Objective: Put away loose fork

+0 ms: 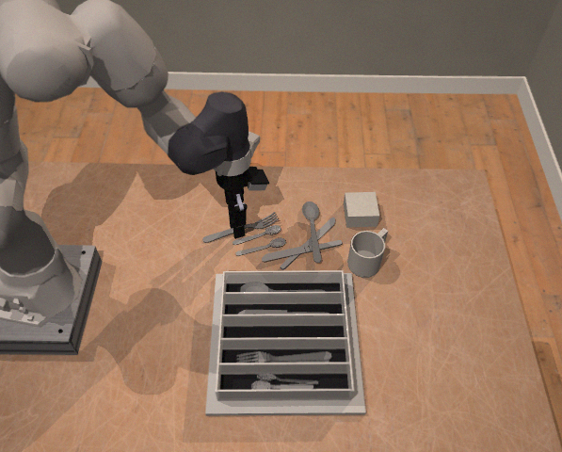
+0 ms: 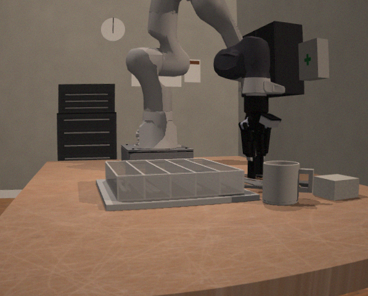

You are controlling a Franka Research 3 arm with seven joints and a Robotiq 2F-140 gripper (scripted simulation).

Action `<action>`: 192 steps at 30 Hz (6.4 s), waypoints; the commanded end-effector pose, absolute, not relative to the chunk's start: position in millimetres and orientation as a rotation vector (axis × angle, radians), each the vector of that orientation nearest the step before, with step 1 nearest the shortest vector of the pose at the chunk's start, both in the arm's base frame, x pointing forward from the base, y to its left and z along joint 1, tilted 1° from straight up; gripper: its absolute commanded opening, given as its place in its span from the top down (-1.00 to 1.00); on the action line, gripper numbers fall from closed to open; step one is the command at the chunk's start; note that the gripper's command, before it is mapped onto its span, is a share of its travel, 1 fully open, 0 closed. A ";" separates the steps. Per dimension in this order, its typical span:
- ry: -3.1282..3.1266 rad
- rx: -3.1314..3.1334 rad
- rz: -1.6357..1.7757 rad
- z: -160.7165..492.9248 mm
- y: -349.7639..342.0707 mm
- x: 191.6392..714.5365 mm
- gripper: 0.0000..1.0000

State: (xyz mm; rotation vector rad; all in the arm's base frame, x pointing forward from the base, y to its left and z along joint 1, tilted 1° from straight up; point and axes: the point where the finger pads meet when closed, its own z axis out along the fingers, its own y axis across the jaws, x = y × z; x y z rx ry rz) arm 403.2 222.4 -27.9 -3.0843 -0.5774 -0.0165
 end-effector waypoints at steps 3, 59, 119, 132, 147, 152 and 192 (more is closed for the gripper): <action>-0.568 -3.084 -0.023 -27.9 223.7 404.6 0.48; -0.568 -3.084 -0.023 -27.6 223.7 404.6 0.74; -0.568 -3.084 -0.023 115.6 222.6 402.6 0.74; -0.568 -3.084 -0.023 116.0 222.5 402.6 0.74; -0.559 -3.065 -0.008 116.1 162.7 458.1 0.74; -0.556 -3.060 -0.007 115.7 131.1 480.1 0.74; -0.479 -3.098 -0.024 114.8 -134.8 558.4 0.74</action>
